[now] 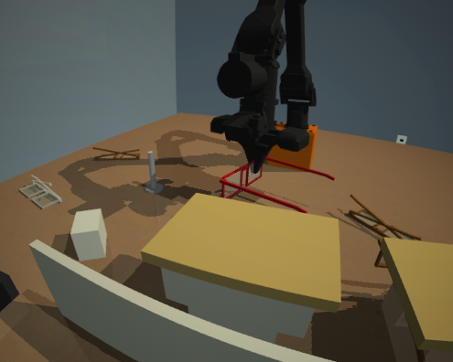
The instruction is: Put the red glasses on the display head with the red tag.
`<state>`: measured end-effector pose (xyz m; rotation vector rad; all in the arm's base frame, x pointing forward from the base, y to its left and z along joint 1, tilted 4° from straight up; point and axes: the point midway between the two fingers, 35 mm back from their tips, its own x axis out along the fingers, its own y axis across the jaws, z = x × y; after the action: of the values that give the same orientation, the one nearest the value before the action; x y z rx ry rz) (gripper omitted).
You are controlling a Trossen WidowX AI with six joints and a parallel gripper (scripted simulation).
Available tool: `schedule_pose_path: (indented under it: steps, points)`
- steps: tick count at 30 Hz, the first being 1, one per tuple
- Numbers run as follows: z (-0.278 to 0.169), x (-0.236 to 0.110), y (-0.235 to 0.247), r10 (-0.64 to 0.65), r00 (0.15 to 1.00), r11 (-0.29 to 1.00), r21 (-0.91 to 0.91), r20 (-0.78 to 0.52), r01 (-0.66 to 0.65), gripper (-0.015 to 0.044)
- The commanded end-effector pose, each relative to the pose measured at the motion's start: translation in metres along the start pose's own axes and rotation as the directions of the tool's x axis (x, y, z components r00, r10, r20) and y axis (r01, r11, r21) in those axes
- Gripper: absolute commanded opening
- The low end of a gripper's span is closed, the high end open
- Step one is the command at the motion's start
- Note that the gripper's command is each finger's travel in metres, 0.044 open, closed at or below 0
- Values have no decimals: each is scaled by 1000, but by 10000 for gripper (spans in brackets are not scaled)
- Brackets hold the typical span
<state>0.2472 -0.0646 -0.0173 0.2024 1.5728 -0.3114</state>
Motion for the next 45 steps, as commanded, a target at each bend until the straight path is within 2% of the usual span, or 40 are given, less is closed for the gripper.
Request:
schedule_pose_path:
  steps: [1,32,36,45]
  points:
    - [-1,5,0,4,1000,1000,-3,-4,-4,0]
    - [-6,33,0,3,1000,1000,-3,-5,-3,0]
    - [-5,30,0,0,1000,1000,0,-1,0,105]
    - [-5,30,0,0,1000,1000,0,-2,0,107]
